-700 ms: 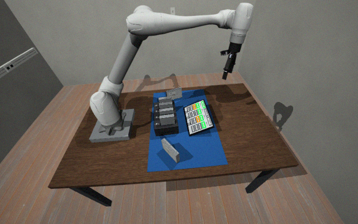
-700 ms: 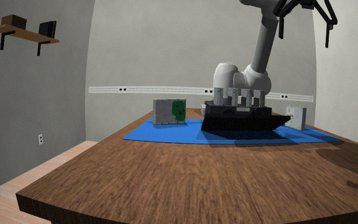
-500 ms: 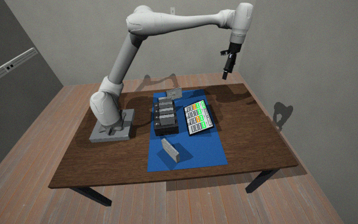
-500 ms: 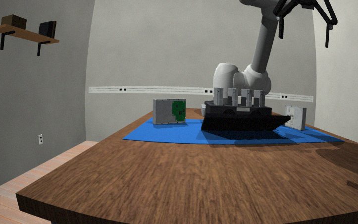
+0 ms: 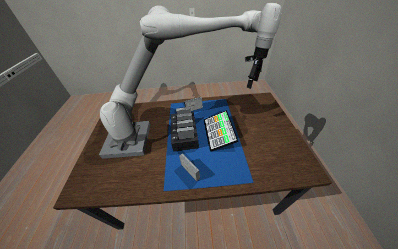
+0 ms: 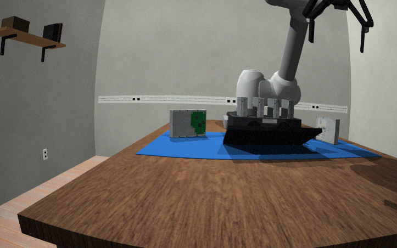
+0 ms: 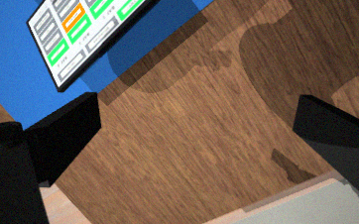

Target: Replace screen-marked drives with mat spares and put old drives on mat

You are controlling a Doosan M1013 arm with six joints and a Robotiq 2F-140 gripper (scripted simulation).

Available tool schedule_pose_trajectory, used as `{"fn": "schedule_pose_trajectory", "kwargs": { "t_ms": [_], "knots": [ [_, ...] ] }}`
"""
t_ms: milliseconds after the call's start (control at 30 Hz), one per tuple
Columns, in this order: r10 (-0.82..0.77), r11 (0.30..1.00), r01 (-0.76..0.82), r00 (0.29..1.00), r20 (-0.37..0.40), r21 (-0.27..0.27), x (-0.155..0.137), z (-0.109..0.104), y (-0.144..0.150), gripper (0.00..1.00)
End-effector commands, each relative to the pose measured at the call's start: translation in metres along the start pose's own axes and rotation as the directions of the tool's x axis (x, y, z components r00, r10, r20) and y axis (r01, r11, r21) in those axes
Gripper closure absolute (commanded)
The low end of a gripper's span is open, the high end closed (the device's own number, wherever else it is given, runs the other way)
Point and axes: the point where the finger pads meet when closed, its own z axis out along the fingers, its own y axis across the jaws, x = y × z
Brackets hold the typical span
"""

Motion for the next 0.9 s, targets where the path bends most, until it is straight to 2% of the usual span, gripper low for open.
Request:
{"fn": "schedule_pose_trajectory", "kwargs": {
  "t_ms": [0, 133, 333, 400, 433, 467, 600, 700, 767, 867],
  "knots": [
    [0.033, 0.999, -0.033, 0.999, 0.001, -0.008, 0.007, -0.006, -0.015, 0.00],
    [0.160, 0.987, -0.160, 0.987, -0.004, -0.031, 0.039, -0.018, -0.074, 0.00],
    [0.306, 0.950, -0.306, 0.952, -0.016, -0.057, 0.082, -0.021, -0.138, 0.00],
    [0.306, 0.950, -0.306, 0.952, -0.016, -0.057, 0.082, -0.021, -0.138, 0.00],
    [0.359, 0.931, -0.360, 0.933, -0.022, -0.066, 0.103, -0.020, -0.168, 0.00],
    [0.412, 0.908, -0.413, 0.911, -0.029, -0.074, 0.112, -0.017, -0.177, 0.00],
    [0.464, 0.881, -0.466, 0.885, -0.036, -0.082, 0.144, -0.011, -0.215, 0.00],
    [0.560, 0.821, -0.562, 0.827, -0.053, -0.096, 0.171, 0.000, -0.243, 0.00],
    [0.560, 0.821, -0.562, 0.827, -0.053, -0.096, 0.188, 0.005, -0.262, 0.00],
    [0.638, 0.760, -0.642, 0.767, -0.070, -0.105, 0.217, 0.020, -0.288, 0.00]
  ]
}}
